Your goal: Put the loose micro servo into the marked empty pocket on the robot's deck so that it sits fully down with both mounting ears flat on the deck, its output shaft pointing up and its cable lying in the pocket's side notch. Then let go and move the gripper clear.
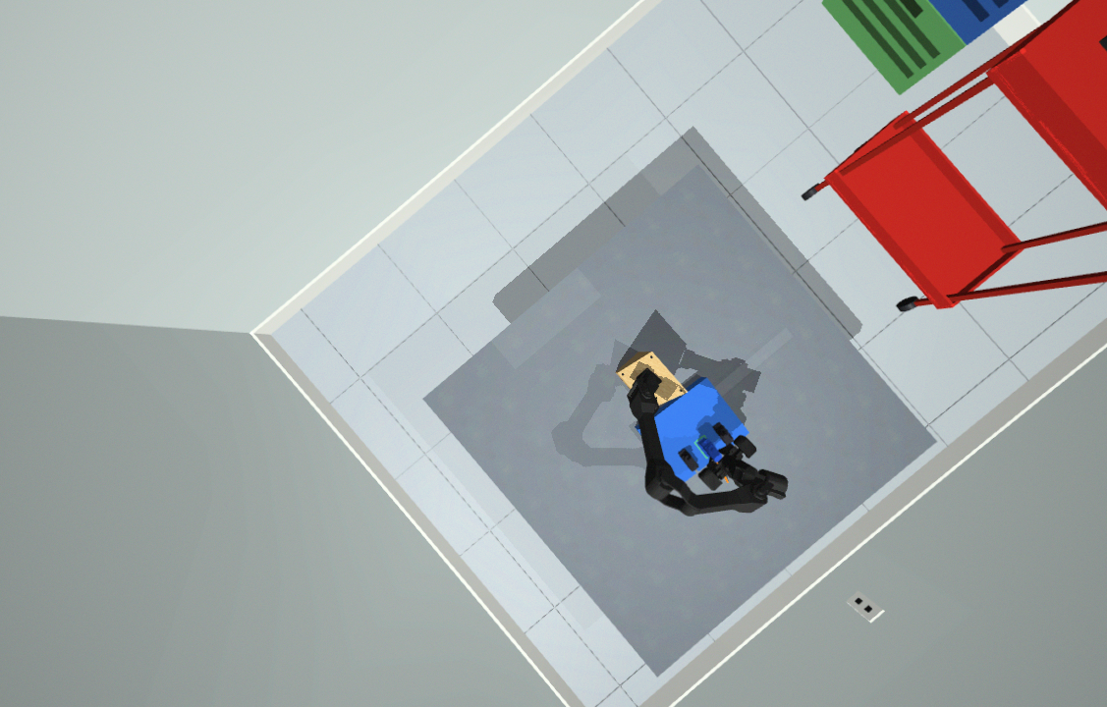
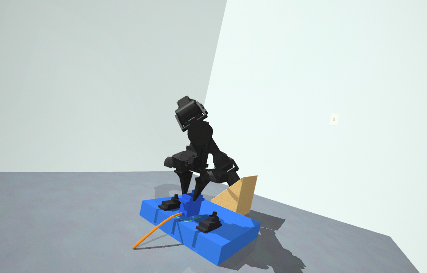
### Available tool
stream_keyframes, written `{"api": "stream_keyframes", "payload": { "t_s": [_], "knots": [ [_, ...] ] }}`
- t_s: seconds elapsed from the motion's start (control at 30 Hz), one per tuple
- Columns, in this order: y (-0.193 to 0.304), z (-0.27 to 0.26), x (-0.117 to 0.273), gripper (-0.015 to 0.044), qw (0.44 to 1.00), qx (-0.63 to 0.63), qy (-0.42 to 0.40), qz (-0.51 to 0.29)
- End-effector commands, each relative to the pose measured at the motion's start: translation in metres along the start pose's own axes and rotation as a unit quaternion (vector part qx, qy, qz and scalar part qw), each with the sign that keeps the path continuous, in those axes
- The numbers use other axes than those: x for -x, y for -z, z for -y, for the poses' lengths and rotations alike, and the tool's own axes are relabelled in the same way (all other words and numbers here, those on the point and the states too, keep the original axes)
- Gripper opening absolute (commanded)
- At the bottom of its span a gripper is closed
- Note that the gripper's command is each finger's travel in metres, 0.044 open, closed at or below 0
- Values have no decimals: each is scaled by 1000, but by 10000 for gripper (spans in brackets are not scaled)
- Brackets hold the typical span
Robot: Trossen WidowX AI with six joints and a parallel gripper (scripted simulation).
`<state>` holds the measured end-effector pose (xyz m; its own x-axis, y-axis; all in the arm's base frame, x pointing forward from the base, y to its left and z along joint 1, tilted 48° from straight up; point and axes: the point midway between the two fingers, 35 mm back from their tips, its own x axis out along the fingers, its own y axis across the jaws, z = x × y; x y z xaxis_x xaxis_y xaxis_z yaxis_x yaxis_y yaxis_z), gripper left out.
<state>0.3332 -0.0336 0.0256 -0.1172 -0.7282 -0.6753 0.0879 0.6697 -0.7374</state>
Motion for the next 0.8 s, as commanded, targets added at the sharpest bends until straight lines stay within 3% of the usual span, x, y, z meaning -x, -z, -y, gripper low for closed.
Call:
{"api": "stream_keyframes", "payload": {
  "t_s": [0.0,0.77],
  "knots": [
    [-1,0,2,0,1000,15,1,4],
    [-2,-1,-6,0,1000,15,1,4]
  ]
}}
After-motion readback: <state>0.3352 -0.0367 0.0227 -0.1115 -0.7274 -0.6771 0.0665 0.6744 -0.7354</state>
